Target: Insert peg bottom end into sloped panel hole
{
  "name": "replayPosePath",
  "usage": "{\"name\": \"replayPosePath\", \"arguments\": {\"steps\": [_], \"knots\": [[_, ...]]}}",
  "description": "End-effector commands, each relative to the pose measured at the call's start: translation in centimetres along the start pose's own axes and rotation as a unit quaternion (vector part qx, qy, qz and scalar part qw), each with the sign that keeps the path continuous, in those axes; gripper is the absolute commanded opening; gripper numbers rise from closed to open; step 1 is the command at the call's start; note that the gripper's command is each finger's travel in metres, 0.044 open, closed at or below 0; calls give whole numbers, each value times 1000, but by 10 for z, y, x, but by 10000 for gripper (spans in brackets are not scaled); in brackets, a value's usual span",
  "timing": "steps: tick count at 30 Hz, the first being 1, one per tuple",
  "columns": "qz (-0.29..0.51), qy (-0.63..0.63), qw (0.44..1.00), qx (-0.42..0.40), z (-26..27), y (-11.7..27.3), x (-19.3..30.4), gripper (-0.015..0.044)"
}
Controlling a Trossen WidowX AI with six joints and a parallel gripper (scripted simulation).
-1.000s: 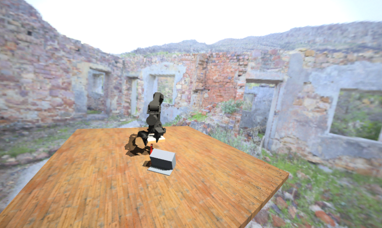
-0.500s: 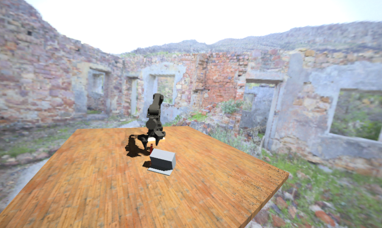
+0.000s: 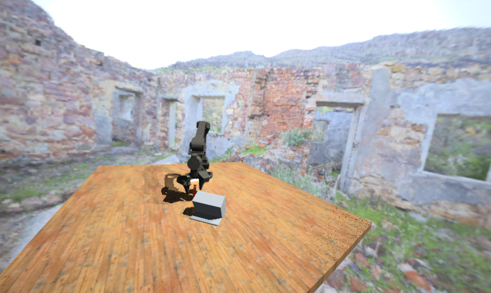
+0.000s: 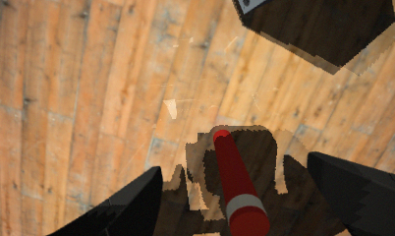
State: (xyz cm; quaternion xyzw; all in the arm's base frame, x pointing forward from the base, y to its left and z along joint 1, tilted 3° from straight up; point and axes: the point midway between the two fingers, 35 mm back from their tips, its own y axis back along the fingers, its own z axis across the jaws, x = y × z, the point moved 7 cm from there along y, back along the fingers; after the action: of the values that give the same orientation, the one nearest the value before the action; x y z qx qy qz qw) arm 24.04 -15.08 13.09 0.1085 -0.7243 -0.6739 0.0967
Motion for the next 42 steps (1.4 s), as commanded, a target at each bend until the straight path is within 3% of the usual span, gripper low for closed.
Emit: {"name": "replayPosePath", "arguments": {"steps": [1, 11, 18, 42], "knots": [[0, 0, 1000, 0, 0, 0, 0, 309], [0, 0, 1000, 0, 0, 0, 0, 46], [0, 0, 1000, 0, 0, 0, 0, 0], [-1, 2, 1000, -2, -5, 73, -2, 0]]}}
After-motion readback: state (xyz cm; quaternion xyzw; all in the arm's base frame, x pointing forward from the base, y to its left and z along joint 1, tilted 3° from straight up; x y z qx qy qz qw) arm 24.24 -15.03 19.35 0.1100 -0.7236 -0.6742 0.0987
